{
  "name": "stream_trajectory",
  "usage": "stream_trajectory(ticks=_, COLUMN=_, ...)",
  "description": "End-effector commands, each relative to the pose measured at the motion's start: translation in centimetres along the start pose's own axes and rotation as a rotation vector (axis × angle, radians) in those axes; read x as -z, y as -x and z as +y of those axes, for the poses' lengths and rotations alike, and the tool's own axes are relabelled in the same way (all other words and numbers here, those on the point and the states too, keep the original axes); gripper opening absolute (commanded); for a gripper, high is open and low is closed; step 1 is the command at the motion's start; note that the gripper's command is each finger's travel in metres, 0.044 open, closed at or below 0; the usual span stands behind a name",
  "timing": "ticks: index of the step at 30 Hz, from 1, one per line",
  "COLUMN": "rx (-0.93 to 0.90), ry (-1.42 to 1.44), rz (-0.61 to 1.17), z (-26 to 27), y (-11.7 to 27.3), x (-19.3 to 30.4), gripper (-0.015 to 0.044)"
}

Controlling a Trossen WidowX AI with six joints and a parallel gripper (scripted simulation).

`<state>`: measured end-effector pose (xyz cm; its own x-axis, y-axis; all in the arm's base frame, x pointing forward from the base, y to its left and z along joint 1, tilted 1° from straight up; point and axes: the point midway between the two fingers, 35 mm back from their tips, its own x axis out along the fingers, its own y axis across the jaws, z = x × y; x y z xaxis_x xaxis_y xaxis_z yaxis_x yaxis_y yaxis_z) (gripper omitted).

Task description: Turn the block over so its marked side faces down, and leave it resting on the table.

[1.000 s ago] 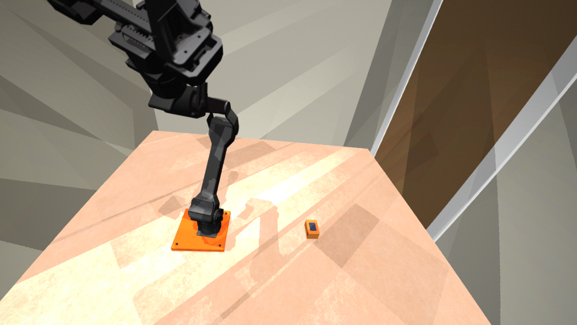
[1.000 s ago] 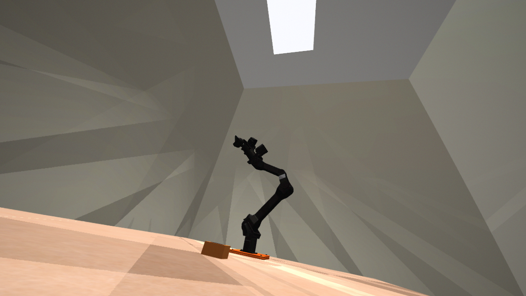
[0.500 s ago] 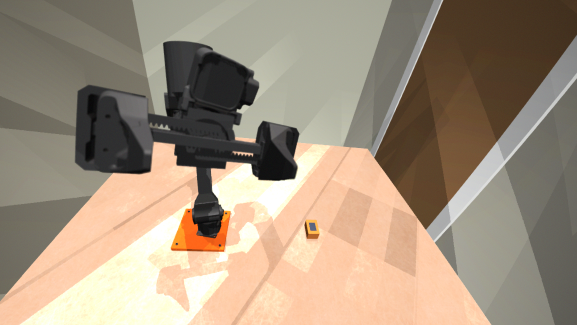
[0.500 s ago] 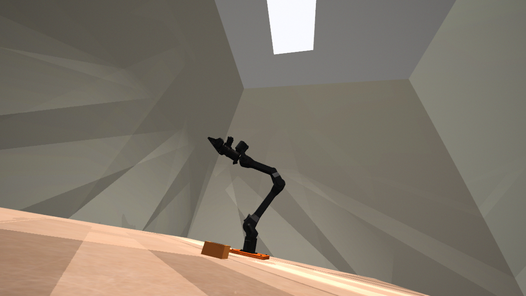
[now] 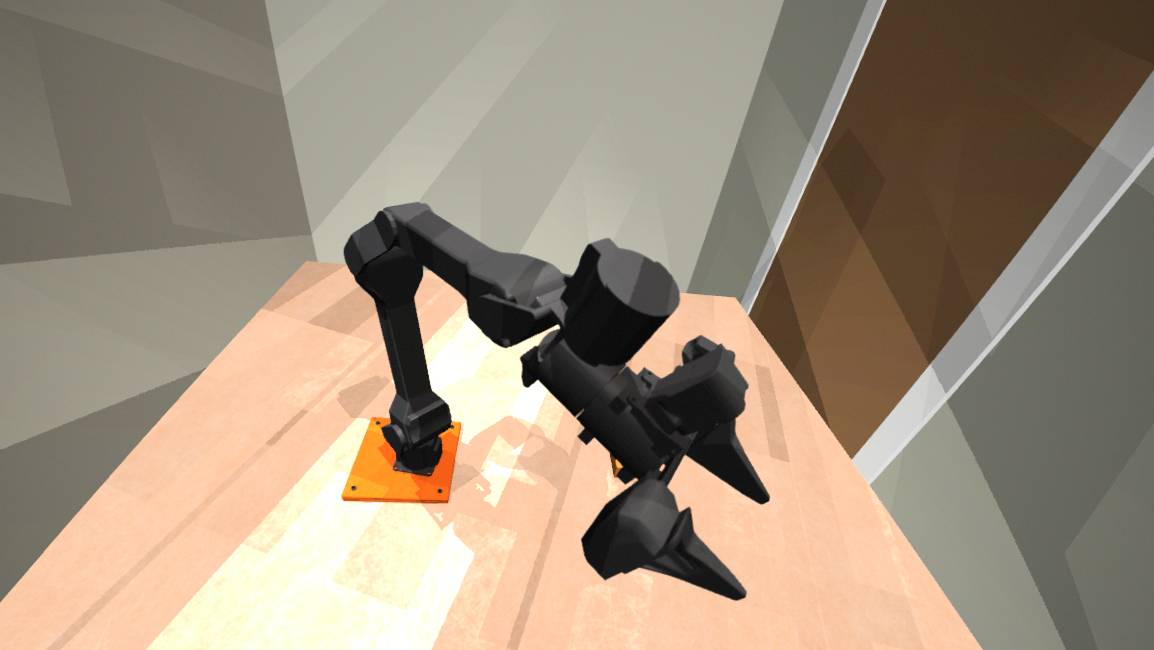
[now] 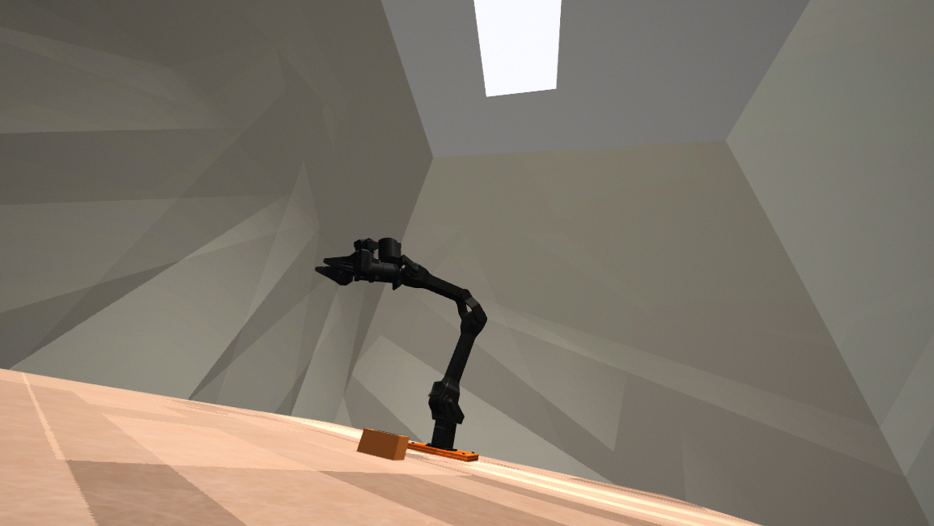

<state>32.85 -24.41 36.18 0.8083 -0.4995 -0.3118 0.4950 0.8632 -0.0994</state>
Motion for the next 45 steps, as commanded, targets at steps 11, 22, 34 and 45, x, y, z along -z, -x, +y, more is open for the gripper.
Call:
stream_trajectory(ticks=11, rx=-0.375, ry=0.134, rz=0.623, z=19.1, y=-2.0, x=12.7, gripper=0.044)
stream_trajectory(ticks=22, rx=-0.498, ry=0.492, rz=1.118, z=29.3, y=6.6, x=23.4, gripper=0.044)
stream_trajectory(ticks=34, rx=-0.498, ry=0.5, rz=1.125, z=29.8, y=5.2, x=26.7, gripper=0.044)
stream_trajectory(ticks=45, rx=-0.498, ry=0.5, rz=1.125, z=30.0, y=4.4, x=28.4, gripper=0.044)
